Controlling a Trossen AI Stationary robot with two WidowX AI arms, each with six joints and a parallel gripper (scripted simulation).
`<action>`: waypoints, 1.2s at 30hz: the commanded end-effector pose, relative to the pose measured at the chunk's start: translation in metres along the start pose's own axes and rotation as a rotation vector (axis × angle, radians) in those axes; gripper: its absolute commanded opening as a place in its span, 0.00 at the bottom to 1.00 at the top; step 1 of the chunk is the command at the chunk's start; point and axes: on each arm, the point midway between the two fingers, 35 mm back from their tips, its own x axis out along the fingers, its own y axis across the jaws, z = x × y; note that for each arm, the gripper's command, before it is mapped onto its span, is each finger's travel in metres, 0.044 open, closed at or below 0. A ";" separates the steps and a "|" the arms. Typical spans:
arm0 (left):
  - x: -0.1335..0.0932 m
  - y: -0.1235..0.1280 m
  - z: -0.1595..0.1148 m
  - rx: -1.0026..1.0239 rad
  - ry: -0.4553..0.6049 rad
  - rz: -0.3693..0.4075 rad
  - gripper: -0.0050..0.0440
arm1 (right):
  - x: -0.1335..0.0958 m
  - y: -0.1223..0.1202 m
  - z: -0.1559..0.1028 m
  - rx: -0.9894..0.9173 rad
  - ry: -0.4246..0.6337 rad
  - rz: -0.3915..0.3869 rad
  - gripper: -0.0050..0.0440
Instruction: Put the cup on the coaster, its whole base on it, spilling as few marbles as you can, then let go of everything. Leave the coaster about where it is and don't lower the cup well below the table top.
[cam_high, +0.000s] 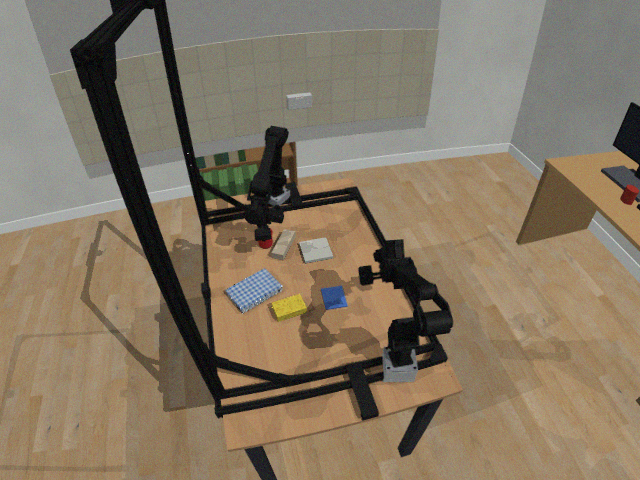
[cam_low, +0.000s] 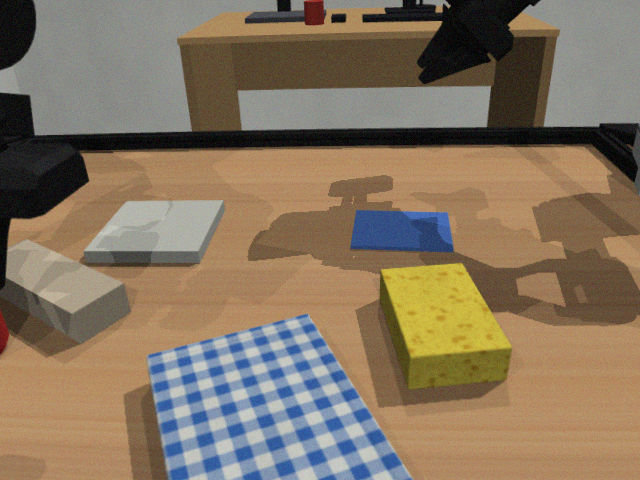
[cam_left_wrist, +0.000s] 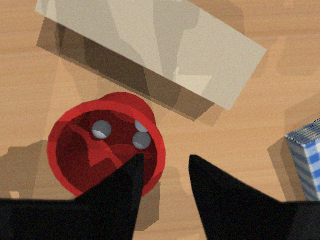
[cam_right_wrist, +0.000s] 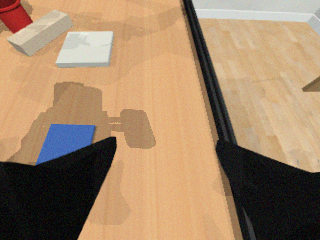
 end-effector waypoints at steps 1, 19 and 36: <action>0.010 0.003 0.001 0.005 -0.006 0.014 0.38 | 0.000 0.000 0.000 0.000 0.000 0.000 0.92; 0.028 0.004 0.001 0.005 -0.006 0.014 0.38 | 0.000 0.000 0.000 0.000 0.000 0.000 0.92; 0.026 0.003 0.001 0.001 -0.004 0.009 0.18 | 0.000 0.000 0.000 0.000 0.000 0.000 0.92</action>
